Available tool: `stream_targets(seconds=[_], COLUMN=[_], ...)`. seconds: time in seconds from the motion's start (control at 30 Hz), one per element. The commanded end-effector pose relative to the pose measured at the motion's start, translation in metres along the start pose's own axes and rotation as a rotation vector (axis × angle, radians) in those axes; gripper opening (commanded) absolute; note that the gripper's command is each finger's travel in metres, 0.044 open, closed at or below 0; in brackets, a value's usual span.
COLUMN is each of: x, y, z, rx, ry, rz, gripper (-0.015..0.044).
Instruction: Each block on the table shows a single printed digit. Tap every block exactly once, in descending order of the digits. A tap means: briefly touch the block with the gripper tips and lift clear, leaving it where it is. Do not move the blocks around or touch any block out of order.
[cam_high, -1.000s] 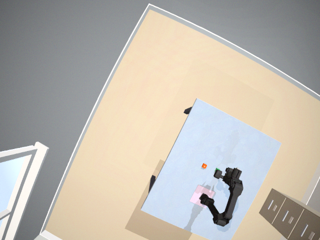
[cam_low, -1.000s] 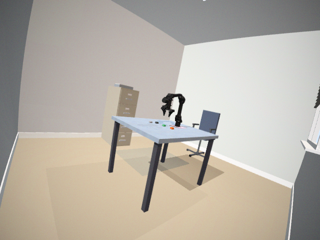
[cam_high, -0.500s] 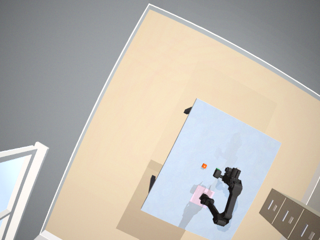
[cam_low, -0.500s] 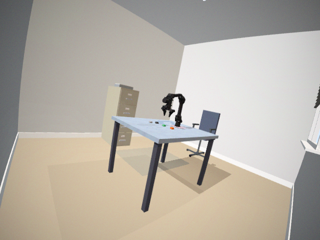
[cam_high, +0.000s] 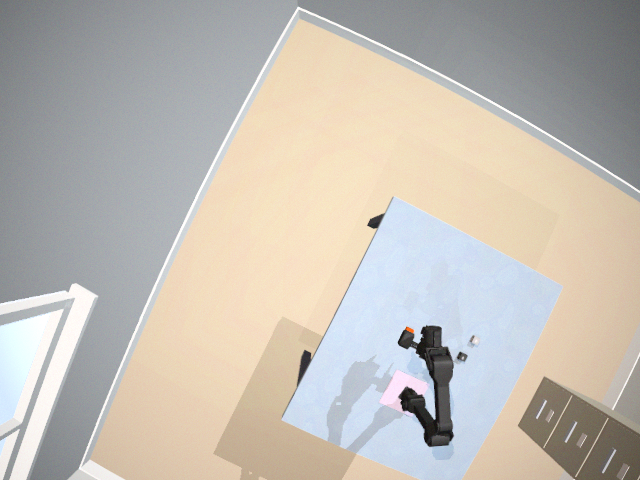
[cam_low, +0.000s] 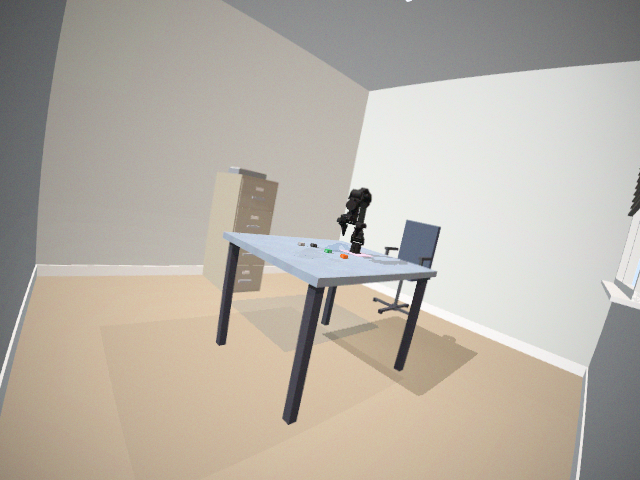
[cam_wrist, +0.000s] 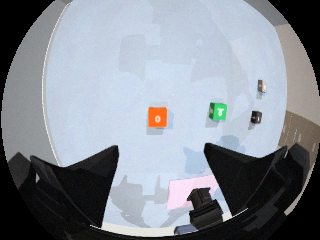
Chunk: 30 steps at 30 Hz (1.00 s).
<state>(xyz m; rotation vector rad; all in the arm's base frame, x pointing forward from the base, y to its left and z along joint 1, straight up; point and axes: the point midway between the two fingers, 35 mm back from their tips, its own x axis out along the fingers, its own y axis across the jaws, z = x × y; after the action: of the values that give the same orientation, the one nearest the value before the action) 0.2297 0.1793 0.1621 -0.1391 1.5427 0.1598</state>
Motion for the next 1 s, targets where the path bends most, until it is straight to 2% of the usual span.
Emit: stream_targets(seconds=[0.0, 0.53, 0.77, 0.97], x=[-0.001, -0.001, -0.004, -0.007], y=[0.003, -0.005, -0.059, -0.141], z=[0.0, 0.007, 0.046, 0.081], rx=[0.012, 0.013, 0.017, 0.015], ry=[-0.001, -0.007, -0.031, -0.024], rz=[0.001, 0.003, 0.002, -0.013], gripper=[0.04, 0.04, 0.04, 0.04])
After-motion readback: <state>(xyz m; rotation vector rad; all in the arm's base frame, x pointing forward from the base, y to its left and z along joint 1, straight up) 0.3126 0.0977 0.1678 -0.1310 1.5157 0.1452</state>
